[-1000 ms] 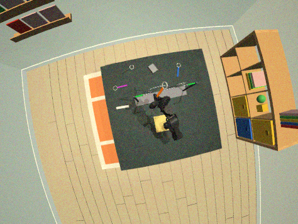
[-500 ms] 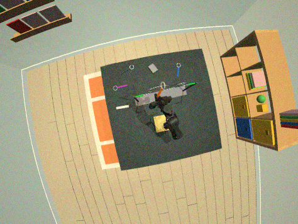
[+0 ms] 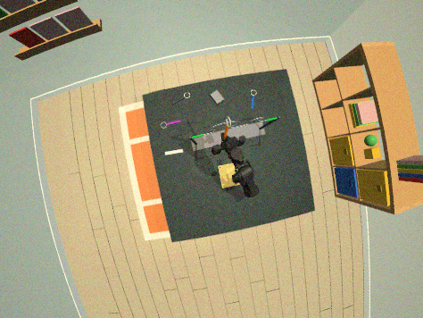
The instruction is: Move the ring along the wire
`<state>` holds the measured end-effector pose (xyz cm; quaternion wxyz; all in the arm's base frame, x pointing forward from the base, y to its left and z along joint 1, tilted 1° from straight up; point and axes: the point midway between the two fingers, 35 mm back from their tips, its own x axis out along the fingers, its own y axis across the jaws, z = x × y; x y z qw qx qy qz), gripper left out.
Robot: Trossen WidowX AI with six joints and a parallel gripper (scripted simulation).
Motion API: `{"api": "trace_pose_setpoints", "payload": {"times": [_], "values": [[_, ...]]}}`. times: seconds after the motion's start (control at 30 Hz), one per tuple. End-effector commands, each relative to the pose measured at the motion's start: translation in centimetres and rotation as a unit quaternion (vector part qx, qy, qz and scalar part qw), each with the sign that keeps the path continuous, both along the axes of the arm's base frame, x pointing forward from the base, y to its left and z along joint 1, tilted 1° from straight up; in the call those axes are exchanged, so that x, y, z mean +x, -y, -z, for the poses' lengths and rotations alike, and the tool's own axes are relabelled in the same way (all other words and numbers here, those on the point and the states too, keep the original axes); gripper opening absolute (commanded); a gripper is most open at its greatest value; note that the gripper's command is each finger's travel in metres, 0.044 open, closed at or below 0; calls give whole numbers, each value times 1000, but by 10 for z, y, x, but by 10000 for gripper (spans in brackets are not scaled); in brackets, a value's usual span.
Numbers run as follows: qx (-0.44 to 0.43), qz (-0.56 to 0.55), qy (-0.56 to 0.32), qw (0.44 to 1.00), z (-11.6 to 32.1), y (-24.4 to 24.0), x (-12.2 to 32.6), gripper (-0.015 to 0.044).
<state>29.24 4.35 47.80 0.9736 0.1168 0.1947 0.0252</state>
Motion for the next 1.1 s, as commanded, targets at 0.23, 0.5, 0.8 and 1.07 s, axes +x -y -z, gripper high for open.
{"api": "trace_pose_setpoints", "payload": {"times": [0.23, 0.5, 0.8, 1.07], "values": [[-67, 1, -4, 998, -2, 6, -1, -150], [-116, 2, -10, 993, -2, 10, -2, -150], [-171, 3, -16, 985, -2, 14, -2, -150], [-219, 4, -22, 975, -3, 18, -3, -150]]}}
